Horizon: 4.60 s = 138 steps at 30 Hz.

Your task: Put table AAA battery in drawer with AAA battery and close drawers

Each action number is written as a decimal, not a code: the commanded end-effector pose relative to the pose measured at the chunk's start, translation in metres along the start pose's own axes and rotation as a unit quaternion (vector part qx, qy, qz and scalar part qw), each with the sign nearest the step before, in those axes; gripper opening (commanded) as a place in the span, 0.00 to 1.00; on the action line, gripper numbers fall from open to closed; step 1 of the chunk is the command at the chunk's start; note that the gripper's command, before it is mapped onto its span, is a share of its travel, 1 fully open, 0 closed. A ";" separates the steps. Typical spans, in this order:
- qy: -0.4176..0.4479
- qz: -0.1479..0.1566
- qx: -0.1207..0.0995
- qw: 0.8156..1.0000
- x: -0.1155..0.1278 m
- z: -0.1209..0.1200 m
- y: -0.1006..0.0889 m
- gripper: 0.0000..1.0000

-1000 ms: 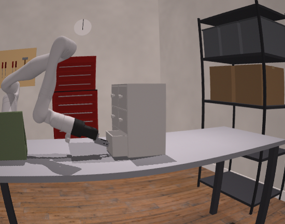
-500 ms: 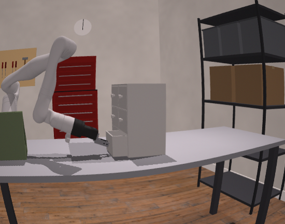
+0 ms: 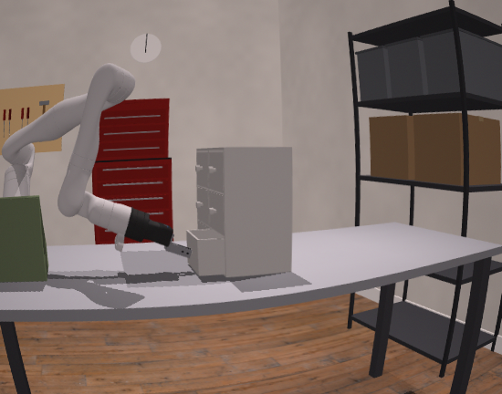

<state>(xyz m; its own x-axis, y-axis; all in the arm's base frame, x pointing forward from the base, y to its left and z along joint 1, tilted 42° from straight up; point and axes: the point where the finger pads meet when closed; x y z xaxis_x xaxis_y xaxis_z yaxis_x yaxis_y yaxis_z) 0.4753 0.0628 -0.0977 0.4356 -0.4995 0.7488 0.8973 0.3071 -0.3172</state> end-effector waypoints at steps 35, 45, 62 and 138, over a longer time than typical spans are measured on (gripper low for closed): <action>0.000 -0.001 0.000 1.000 0.001 0.000 0.000 0.37; 0.000 -0.001 0.000 1.000 0.001 0.000 0.001 0.37; 0.000 -0.001 0.000 1.000 0.002 0.000 0.004 0.37; 0.000 -0.001 0.000 1.000 0.017 -0.002 0.043 0.37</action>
<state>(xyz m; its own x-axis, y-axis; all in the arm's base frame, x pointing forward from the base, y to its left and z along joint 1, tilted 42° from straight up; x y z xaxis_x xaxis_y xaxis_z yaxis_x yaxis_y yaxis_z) 0.5198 0.0661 -0.1011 0.4360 -0.5008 0.7477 0.8973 0.3059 -0.3184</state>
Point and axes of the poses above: the point where the finger pads meet when closed, its own y axis out along the fingers, its own z axis across the jaws, x = y × z, and after that the axes turned 7 degrees about -y, right-handed
